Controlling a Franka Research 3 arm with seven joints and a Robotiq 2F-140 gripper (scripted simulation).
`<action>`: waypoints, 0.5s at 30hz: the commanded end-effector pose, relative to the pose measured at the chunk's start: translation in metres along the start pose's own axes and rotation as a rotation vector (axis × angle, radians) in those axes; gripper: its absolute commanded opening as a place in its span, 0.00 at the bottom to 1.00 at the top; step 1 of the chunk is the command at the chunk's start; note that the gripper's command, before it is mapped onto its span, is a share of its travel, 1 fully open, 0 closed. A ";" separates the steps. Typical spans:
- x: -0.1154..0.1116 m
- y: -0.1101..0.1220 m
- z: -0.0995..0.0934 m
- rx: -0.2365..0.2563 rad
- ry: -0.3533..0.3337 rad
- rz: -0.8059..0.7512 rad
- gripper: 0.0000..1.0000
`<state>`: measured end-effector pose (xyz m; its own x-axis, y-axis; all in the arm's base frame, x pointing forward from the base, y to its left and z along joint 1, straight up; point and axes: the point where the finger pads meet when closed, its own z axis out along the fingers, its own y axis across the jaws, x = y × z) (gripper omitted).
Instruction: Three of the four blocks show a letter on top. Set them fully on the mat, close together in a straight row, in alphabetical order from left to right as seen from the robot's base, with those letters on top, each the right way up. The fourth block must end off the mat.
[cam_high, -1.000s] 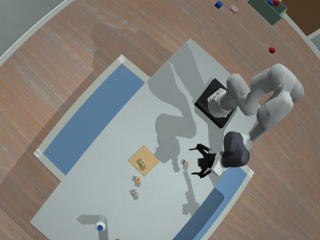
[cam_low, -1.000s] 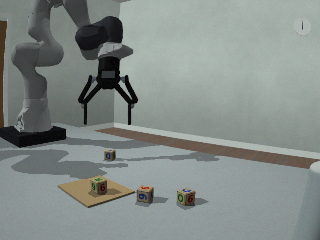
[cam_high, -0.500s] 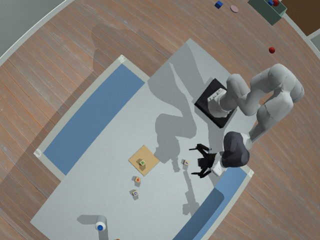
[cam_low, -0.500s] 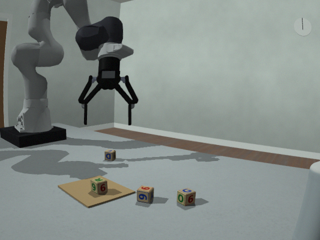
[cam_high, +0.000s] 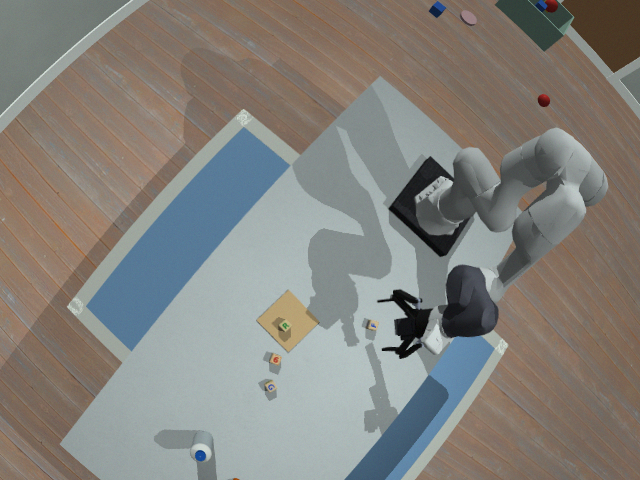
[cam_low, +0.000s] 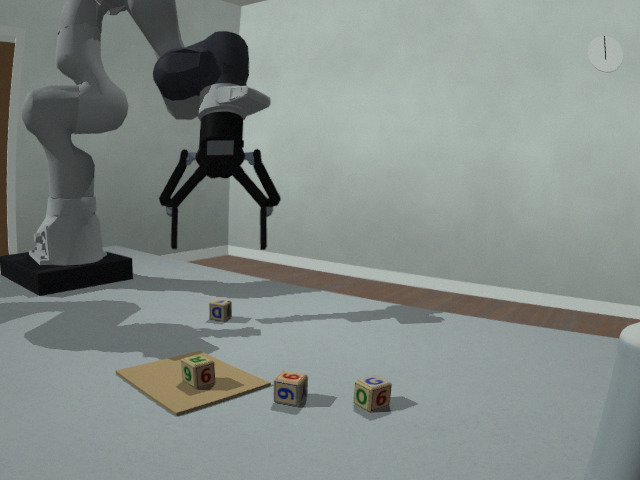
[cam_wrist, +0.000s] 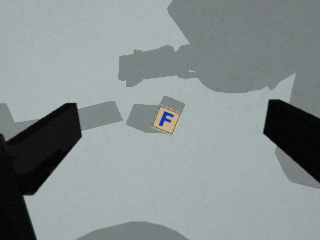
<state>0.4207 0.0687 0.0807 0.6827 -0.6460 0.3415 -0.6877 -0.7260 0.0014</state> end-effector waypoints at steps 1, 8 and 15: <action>0.014 -0.014 0.000 0.002 -0.001 -0.005 1.00; 0.067 -0.067 0.004 0.016 -0.009 -0.019 1.00; 0.170 -0.132 0.034 0.026 -0.012 -0.023 1.00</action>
<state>0.5985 0.0660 0.1163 0.6787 -0.6578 0.3266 -0.6706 -0.7364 -0.0896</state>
